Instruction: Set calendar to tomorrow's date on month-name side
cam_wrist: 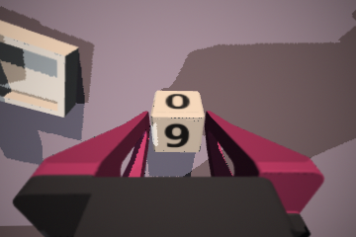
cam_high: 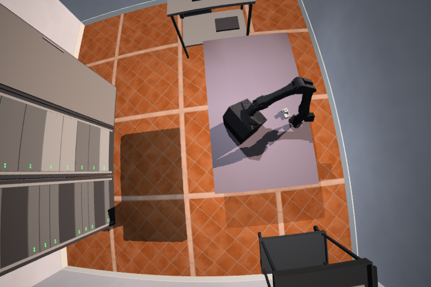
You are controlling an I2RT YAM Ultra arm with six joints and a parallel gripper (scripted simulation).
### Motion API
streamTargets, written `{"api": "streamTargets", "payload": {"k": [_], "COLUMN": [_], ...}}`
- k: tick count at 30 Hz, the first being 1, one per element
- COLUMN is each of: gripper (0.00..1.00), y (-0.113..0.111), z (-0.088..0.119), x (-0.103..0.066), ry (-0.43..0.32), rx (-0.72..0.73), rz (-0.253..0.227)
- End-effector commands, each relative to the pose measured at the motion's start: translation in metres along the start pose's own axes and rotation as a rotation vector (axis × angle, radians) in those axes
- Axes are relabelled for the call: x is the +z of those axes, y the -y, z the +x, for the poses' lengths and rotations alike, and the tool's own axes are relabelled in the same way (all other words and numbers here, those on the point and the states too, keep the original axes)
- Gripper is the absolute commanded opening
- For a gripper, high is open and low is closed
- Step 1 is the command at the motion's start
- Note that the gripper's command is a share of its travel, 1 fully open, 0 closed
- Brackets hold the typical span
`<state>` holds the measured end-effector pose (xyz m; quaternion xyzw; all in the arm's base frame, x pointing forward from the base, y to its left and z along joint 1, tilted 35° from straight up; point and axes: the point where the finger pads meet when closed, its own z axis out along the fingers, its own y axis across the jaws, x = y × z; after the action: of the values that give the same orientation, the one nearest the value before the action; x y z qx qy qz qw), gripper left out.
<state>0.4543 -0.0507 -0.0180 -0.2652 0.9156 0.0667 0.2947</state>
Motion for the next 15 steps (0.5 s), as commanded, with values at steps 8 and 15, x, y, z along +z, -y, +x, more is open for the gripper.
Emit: {"api": "streamTargets", "payload": {"k": [8, 15], "gripper": [0.47, 0.47], "y": [0.0027, 0.0009], "z": [0.0014, 0.0051], "x": [0.0039, 0.0033], "ry": [0.000, -0.008], "rx": [0.007, 0.013], "rz": [0.001, -0.006]}}
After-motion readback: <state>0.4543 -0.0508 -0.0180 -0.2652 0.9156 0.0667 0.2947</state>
